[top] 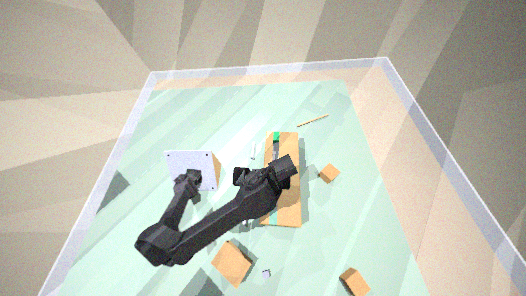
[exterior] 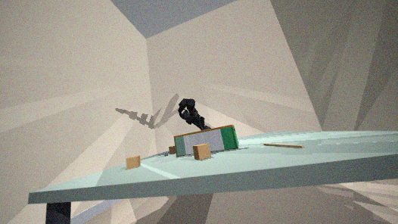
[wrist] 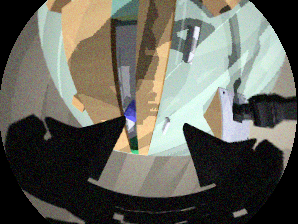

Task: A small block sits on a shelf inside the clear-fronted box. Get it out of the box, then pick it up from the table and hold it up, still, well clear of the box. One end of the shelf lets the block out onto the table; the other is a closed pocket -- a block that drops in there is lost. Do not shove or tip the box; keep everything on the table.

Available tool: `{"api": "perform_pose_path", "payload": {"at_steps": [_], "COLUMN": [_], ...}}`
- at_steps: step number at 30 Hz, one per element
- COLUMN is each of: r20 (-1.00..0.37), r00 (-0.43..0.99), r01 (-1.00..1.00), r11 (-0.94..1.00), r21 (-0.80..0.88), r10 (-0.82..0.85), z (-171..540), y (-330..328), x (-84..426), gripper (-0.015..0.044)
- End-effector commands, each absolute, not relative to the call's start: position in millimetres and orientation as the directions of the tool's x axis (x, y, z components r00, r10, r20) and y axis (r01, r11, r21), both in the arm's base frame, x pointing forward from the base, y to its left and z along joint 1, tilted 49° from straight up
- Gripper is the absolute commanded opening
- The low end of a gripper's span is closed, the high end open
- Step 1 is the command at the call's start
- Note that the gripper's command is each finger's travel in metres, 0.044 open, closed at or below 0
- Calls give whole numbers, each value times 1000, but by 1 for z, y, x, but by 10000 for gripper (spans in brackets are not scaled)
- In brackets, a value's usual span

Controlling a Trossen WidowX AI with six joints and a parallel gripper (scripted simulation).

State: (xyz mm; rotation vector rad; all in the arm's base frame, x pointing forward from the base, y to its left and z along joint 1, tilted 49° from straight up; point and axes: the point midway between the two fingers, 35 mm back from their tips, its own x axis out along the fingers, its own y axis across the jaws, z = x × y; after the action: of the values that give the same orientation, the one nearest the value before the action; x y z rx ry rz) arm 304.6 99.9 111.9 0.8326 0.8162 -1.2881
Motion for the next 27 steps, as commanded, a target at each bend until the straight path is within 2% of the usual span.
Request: {"api": "perform_pose_path", "payload": {"at_steps": [1, 27], "r20": [-874, -873], "r00": [101, 101], "r01": [993, 993], "r11": [96, 96], "r21": [62, 63], "r10": [-475, -476], "z": [106, 76], "y": [94, 64], "x": [305, 308], "gripper": [400, 400]}}
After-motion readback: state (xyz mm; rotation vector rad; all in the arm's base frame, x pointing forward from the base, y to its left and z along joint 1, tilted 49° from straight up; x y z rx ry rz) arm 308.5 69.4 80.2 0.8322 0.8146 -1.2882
